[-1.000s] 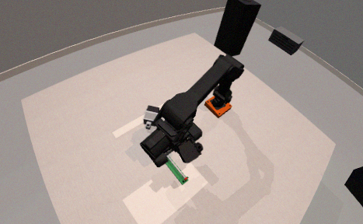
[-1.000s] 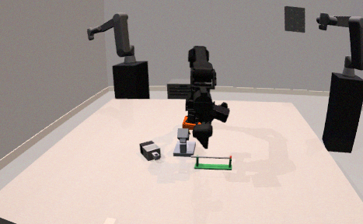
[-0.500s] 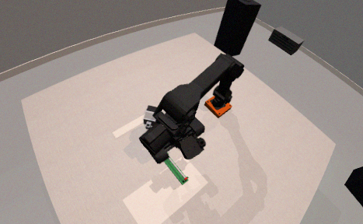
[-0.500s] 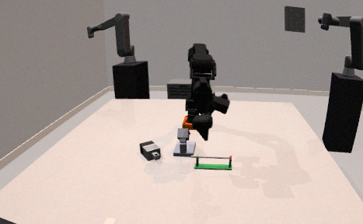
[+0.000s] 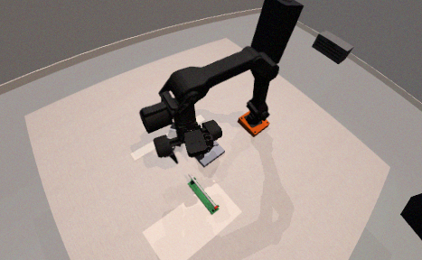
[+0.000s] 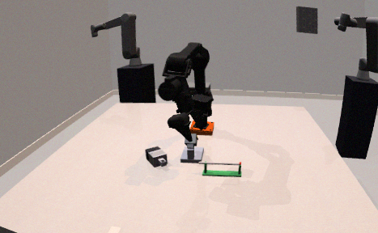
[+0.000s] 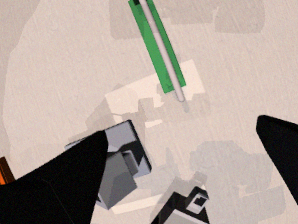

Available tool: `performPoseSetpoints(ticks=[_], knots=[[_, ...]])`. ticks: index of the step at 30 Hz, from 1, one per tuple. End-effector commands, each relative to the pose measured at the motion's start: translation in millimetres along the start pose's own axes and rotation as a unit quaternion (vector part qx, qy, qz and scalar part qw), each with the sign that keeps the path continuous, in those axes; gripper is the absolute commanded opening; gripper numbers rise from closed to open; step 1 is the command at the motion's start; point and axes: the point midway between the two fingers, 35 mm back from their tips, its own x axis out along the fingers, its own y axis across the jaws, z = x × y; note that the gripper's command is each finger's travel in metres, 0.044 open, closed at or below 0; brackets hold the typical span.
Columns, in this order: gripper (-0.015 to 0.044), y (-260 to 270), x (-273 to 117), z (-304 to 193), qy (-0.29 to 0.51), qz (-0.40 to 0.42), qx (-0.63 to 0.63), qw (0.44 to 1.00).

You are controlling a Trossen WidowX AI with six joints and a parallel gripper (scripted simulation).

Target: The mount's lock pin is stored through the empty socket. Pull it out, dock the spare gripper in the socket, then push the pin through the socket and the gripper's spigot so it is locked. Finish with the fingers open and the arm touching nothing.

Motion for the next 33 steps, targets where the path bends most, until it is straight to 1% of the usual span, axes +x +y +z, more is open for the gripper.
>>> performPoseSetpoints(ticks=[1,9,12,20,23,30,33], knots=[[0.044,-4,-10,-54,-0.068,-0.035,0.081,0.994],[0.044,9,-31,-147,-0.19,-0.135,0.209,0.95],[0.044,18,-37,-171,-0.222,-0.17,0.235,0.931],[0.044,18,-34,-174,-0.224,-0.173,0.237,0.929],[0.044,16,-21,-179,-0.224,-0.173,0.237,0.929],[0.044,15,24,-195,-0.224,-0.173,0.237,0.929],[0.044,15,29,-198,-0.224,-0.173,0.237,0.929]])
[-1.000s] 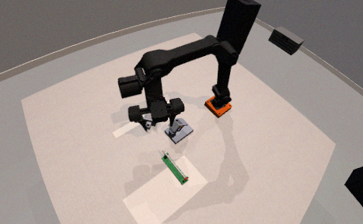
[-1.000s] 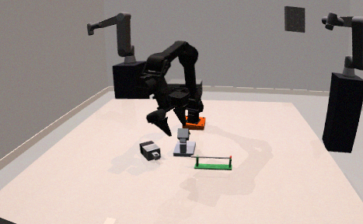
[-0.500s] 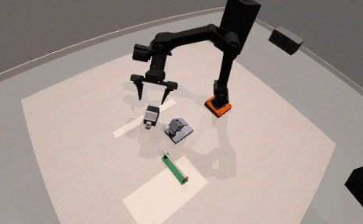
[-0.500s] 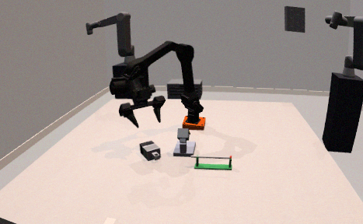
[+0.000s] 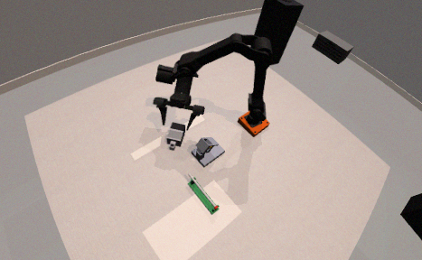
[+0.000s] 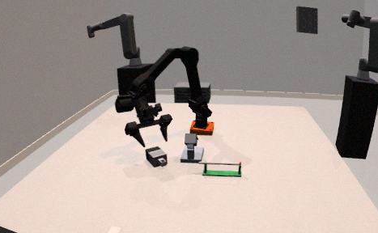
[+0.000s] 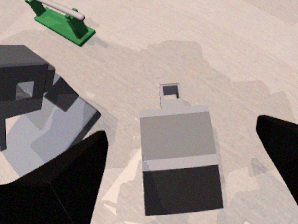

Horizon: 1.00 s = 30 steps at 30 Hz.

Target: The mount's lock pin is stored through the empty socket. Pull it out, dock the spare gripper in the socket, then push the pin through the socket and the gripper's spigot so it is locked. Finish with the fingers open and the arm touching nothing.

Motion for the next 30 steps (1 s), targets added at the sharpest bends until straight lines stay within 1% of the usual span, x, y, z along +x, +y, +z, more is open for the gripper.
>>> performPoseSetpoints(ticks=[1,30], knots=[[0.044,2,8,-10,-0.001,0.002,0.004,1.0],[0.044,1,41,-43,-0.001,0.002,0.004,1.0]])
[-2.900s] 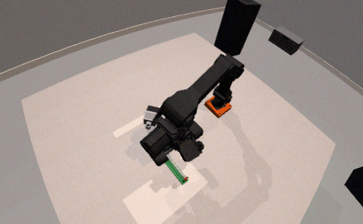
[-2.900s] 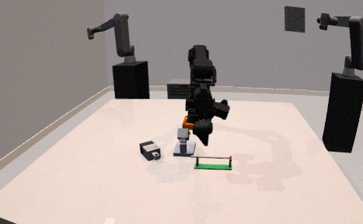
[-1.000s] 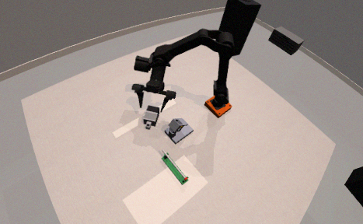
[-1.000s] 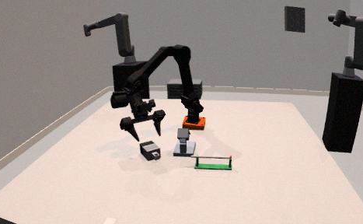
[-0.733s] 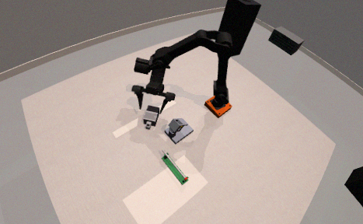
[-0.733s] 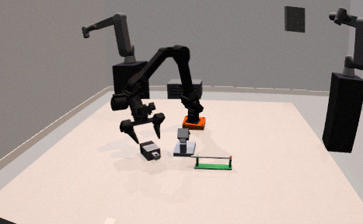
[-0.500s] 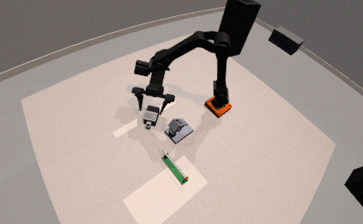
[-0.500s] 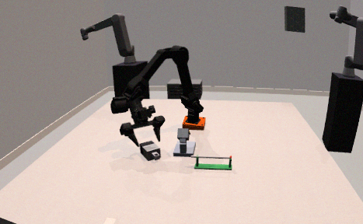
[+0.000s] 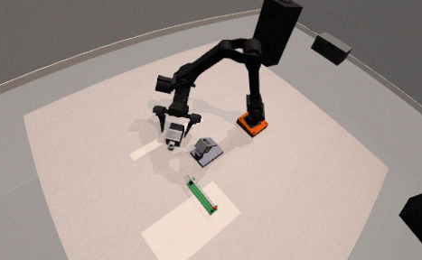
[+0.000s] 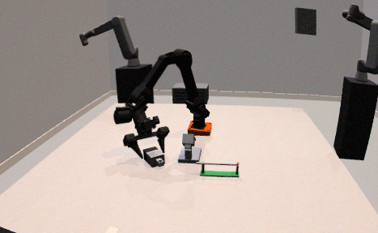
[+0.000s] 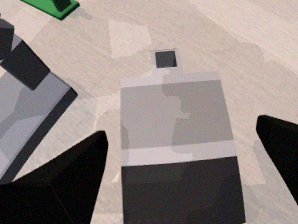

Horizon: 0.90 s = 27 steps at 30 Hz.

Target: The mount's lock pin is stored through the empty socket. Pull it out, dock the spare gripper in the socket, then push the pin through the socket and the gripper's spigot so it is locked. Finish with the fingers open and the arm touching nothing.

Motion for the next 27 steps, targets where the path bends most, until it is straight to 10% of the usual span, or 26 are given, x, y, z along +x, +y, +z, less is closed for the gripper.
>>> performPoseSetpoints(ticks=[1,18,27], knots=[[0.044,4.2,7.4,-8.1,0.0,0.005,0.008,1.0],[0.044,5.5,16.8,-18.1,0.0,0.005,0.008,1.0],[0.0243,5.5,16.8,-18.1,0.0,0.005,0.008,1.0]])
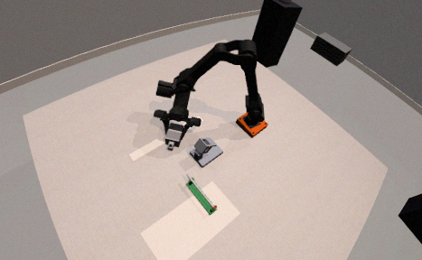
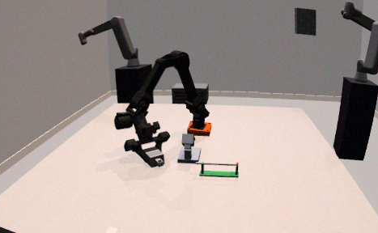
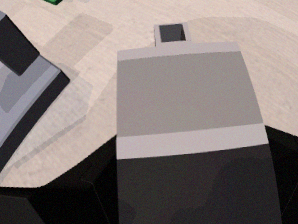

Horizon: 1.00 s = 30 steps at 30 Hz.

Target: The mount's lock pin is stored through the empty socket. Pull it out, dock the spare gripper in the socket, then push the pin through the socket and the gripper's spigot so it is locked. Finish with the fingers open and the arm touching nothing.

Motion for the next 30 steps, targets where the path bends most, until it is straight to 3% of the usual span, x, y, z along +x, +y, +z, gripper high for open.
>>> performPoseSetpoints(ticks=[1,5,13,30], knots=[[0.0236,1,1,-1,0.0,0.002,0.004,1.0],[0.021,0,1,-1,0.0,0.001,0.004,1.0],[0.0,-5,-15,16,0.0,0.001,0.004,1.0],[0.0,-1,-83,84,0.001,0.001,0.004,1.0]])
